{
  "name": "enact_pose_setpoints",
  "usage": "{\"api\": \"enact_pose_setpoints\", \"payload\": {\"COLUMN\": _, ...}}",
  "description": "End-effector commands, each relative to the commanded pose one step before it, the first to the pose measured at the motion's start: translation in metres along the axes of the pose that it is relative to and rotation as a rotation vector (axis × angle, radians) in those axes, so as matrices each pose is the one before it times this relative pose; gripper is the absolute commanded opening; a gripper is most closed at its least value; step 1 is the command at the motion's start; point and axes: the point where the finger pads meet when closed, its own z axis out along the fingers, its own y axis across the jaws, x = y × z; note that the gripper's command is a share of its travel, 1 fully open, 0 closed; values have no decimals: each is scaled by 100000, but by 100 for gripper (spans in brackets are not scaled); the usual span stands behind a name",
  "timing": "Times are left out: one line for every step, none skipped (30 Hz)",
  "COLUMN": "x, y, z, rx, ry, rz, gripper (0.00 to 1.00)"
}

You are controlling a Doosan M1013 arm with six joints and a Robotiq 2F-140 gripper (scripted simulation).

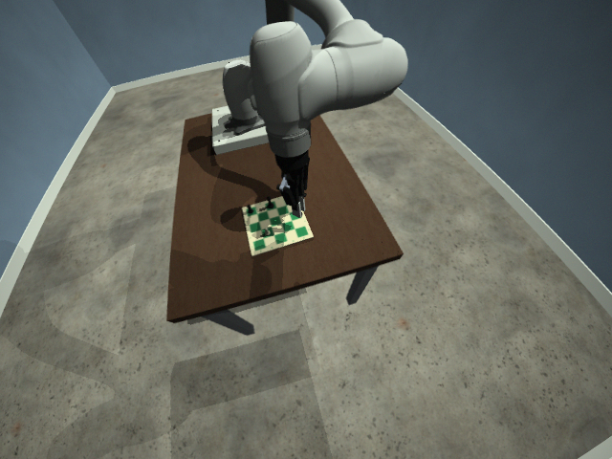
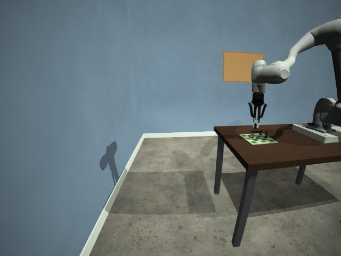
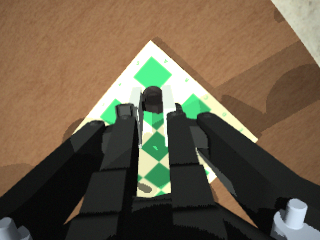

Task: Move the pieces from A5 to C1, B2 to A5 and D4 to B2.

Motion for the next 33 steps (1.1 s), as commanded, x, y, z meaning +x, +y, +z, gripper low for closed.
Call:
{"api": "enact_pose_setpoints", "payload": {"x": -1, "y": -3, "z": 237, "rx": 3, "ry": 17, "rz": 1, "gripper": 0}}
{"api": "enact_pose_setpoints", "payload": {"x": 0, "y": 0, "z": 195, "rx": 0, "ry": -2, "rz": 1, "gripper": 0}}
{"api": "enact_pose_setpoints", "payload": {"x": 1, "y": 0, "z": 241, "rx": 0, "ry": 0, "rz": 0, "gripper": 0}}
{"api": "enact_pose_setpoints", "payload": {"x": 1, "y": 0, "z": 286, "rx": 0, "ry": 0, "rz": 0, "gripper": 0}}
{"api": "enact_pose_setpoints", "payload": {"x": 0, "y": 0, "z": 329, "rx": 0, "ry": 0, "rz": 0, "gripper": 0}}
{"api": "enact_pose_setpoints", "payload": {"x": 1, "y": 1, "z": 368, "rx": 0, "ry": 0, "rz": 0, "gripper": 0}}
{"api": "enact_pose_setpoints", "payload": {"x": 1, "y": 0, "z": 404, "rx": 0, "ry": 0, "rz": 0, "gripper": 0}}
{"api": "enact_pose_setpoints", "payload": {"x": 1, "y": 0, "z": 434, "rx": 0, "ry": 0, "rz": 0, "gripper": 0}}
{"api": "enact_pose_setpoints", "payload": {"x": 1, "y": 0, "z": 459, "rx": 0, "ry": 0, "rz": 0, "gripper": 0}}
{"api": "enact_pose_setpoints", "payload": {"x": 1, "y": 0, "z": 478, "rx": 0, "ry": 0, "rz": 0, "gripper": 0}}
{"api": "enact_pose_setpoints", "payload": {"x": 0, "y": 0, "z": 0, "rx": 0, "ry": 0, "rz": 0, "gripper": 0}}
{"api": "enact_pose_setpoints", "payload": {"x": 0, "y": 0, "z": 0, "rx": 0, "ry": 0, "rz": 0, "gripper": 0}}
{"api": "enact_pose_setpoints", "payload": {"x": 1, "y": 0, "z": 491, "rx": 0, "ry": 0, "rz": 0, "gripper": 0}}
{"api": "enact_pose_setpoints", "payload": {"x": 1, "y": 0, "z": 497, "rx": 0, "ry": 0, "rz": 0, "gripper": 0}}
{"api": "enact_pose_setpoints", "payload": {"x": 1, "y": 0, "z": 498, "rx": 0, "ry": 0, "rz": 0, "gripper": 0}}
{"api": "enact_pose_setpoints", "payload": {"x": 1, "y": 0, "z": 492, "rx": 0, "ry": 0, "rz": 0, "gripper": 0}}
{"api": "enact_pose_setpoints", "payload": {"x": 1, "y": 0, "z": 481, "rx": 0, "ry": 0, "rz": 0, "gripper": 0}}
{"api": "enact_pose_setpoints", "payload": {"x": 1, "y": 0, "z": 464, "rx": 0, "ry": 0, "rz": 0, "gripper": 0}}
{"api": "enact_pose_setpoints", "payload": {"x": 1, "y": 0, "z": 442, "rx": 0, "ry": 0, "rz": 0, "gripper": 0}}
{"api": "enact_pose_setpoints", "payload": {"x": 1, "y": 0, "z": 416, "rx": 0, "ry": 0, "rz": 0, "gripper": 0}}
{"api": "enact_pose_setpoints", "payload": {"x": 1, "y": 0, "z": 386, "rx": 0, "ry": 0, "rz": 0, "gripper": 0}}
{"api": "enact_pose_setpoints", "payload": {"x": 1, "y": 0, "z": 352, "rx": 0, "ry": 0, "rz": 0, "gripper": 0}}
{"api": "enact_pose_setpoints", "payload": {"x": 1, "y": 0, "z": 316, "rx": 0, "ry": 0, "rz": 0, "gripper": 0}}
{"api": "enact_pose_setpoints", "payload": {"x": 0, "y": 0, "z": 278, "rx": 0, "ry": 0, "rz": 0, "gripper": 0}}
{"api": "enact_pose_setpoints", "payload": {"x": 1, "y": 0, "z": 238, "rx": 0, "ry": 0, "rz": 0, "gripper": 0}}
{"api": "enact_pose_setpoints", "payload": {"x": 0, "y": 0, "z": 199, "rx": 0, "ry": 0, "rz": 0, "gripper": 0}}
{"api": "enact_pose_setpoints", "payload": {"x": 1, "y": 0, "z": 159, "rx": 0, "ry": 0, "rz": 0, "gripper": 0}}
{"api": "enact_pose_setpoints", "payload": {"x": 0, "y": 0, "z": 0, "rx": 0, "ry": 0, "rz": 0, "gripper": 0}}
{"api": "enact_pose_setpoints", "payload": {"x": 0, "y": 0, "z": 0, "rx": 0, "ry": 0, "rz": 0, "gripper": 0}}
{"api": "enact_pose_setpoints", "payload": {"x": 0, "y": 0, "z": 121, "rx": 0, "ry": 0, "rz": 0, "gripper": 0}}
{"api": "enact_pose_setpoints", "payload": {"x": 0, "y": 0, "z": 87, "rx": 0, "ry": 0, "rz": 0, "gripper": 0}}
{"api": "enact_pose_setpoints", "payload": {"x": 0, "y": 0, "z": 56, "rx": 0, "ry": 0, "rz": 0, "gripper": 0}}
{"api": "enact_pose_setpoints", "payload": {"x": 0, "y": 0, "z": 31, "rx": 0, "ry": 0, "rz": 0, "gripper": 0}}
